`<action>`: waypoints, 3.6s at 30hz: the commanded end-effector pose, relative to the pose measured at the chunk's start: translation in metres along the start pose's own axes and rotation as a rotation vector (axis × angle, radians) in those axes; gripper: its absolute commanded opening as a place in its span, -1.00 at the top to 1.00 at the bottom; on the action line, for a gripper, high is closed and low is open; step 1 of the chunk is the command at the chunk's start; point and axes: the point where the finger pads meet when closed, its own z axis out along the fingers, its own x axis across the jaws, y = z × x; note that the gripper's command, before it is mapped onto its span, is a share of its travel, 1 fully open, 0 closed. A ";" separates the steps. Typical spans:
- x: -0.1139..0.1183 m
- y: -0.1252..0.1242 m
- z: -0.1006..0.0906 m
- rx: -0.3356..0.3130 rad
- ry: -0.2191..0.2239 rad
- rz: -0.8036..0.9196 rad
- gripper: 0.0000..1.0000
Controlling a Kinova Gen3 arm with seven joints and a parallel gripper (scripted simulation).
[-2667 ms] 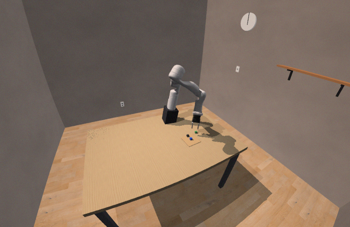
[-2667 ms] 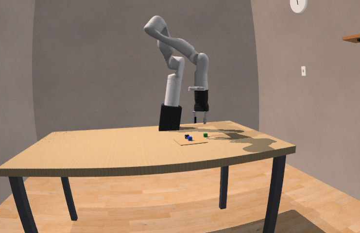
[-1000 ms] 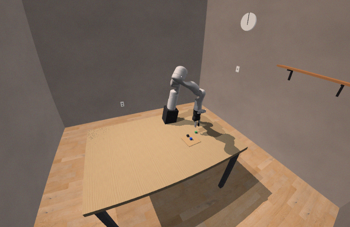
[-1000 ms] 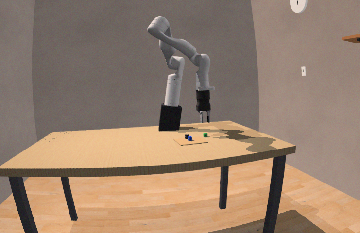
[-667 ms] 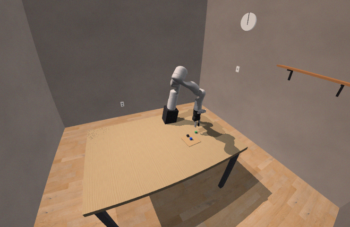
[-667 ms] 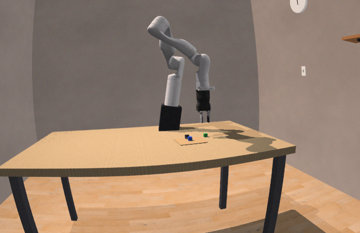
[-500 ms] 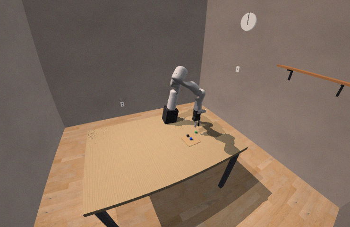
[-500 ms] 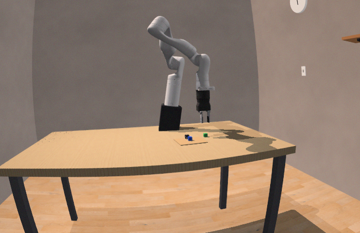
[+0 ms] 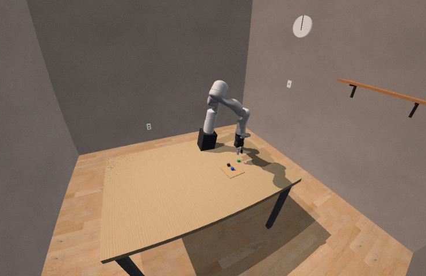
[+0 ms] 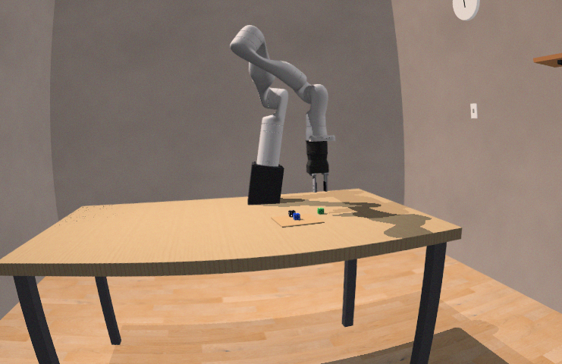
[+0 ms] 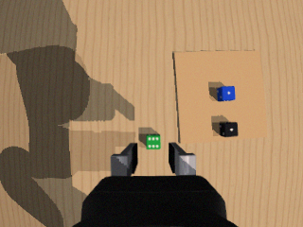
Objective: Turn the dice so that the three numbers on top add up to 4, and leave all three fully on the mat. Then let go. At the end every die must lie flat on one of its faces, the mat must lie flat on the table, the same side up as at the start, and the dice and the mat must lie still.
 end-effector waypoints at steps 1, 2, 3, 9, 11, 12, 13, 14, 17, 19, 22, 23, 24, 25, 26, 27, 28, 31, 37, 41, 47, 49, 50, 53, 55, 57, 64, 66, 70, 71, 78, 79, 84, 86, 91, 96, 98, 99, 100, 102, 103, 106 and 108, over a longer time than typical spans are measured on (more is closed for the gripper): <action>0.000 0.000 0.000 0.001 0.000 0.000 -0.40; 0.000 0.000 0.000 0.001 0.000 0.000 -0.40; 0.000 0.000 0.000 0.001 0.000 0.000 -0.40; 0.000 0.000 0.002 0.001 0.000 0.000 -0.40; 0.000 0.000 0.002 0.001 0.000 0.000 -0.40; 0.000 0.000 0.003 0.001 0.000 0.000 -0.40; 0.000 0.000 0.003 0.001 0.000 0.000 -0.40; 0.000 0.000 0.004 0.001 0.000 0.000 -0.40; 0.000 -0.001 0.007 0.001 0.000 0.000 -0.40; 0.000 -0.001 0.009 0.001 0.000 0.000 -0.40; 0.000 -0.001 0.013 0.001 0.000 0.000 -0.40; 0.000 -0.001 0.014 0.001 0.000 0.000 -0.40; 0.000 -0.001 0.015 0.001 0.000 0.000 -0.40; 0.000 -0.001 0.017 0.001 0.000 0.000 -0.40; 0.000 -0.001 0.018 0.001 0.000 0.000 -0.40; 0.000 -0.001 0.018 0.001 0.000 0.000 -0.40; 0.000 -0.001 0.018 0.001 0.000 0.000 -0.40; 0.000 -0.001 0.023 0.001 0.000 0.000 -0.40; 0.000 -0.001 0.032 0.001 0.000 0.000 -0.40; 0.000 -0.001 0.038 0.001 0.000 0.000 -0.40; 0.000 -0.001 0.043 0.001 0.000 0.000 -0.40; 0.000 -0.001 0.045 0.001 0.000 0.000 -0.40; 0.000 -0.001 0.046 0.001 0.000 0.000 -0.40; 0.000 -0.001 0.048 0.001 0.000 0.000 -0.40; 0.000 -0.001 0.050 0.001 0.000 0.000 -0.40; 0.000 -0.002 0.050 0.001 0.000 0.000 -0.40; 0.000 -0.002 0.051 0.001 0.000 0.000 -0.40; 0.000 -0.002 0.051 0.001 0.000 0.000 -0.40; 0.000 -0.002 0.051 0.001 0.000 0.000 -0.40; 0.000 -0.002 0.051 0.001 0.000 0.000 -0.40; 0.000 -0.002 0.051 0.001 0.000 0.000 -0.40; 0.000 -0.002 0.051 0.001 0.000 0.000 -0.40; 0.000 -0.002 0.051 0.001 0.000 0.000 -0.40; 0.000 -0.002 0.051 0.001 0.000 0.000 -0.40; 0.000 -0.002 0.051 0.001 0.000 0.000 -0.40; 0.000 -0.002 0.051 0.001 0.000 0.000 -0.40; 0.000 -0.002 0.051 0.001 0.000 0.000 -0.40; 0.000 -0.002 0.051 0.001 0.000 0.000 -0.40; 0.000 -0.002 0.051 0.001 0.000 0.000 -0.40; 0.000 -0.002 0.051 0.001 0.000 0.000 -0.40; 0.000 -0.002 0.051 0.001 0.000 0.000 -0.40; 0.000 -0.002 0.052 0.001 0.000 0.000 -0.40; 0.000 -0.002 0.054 0.001 0.000 0.000 -0.40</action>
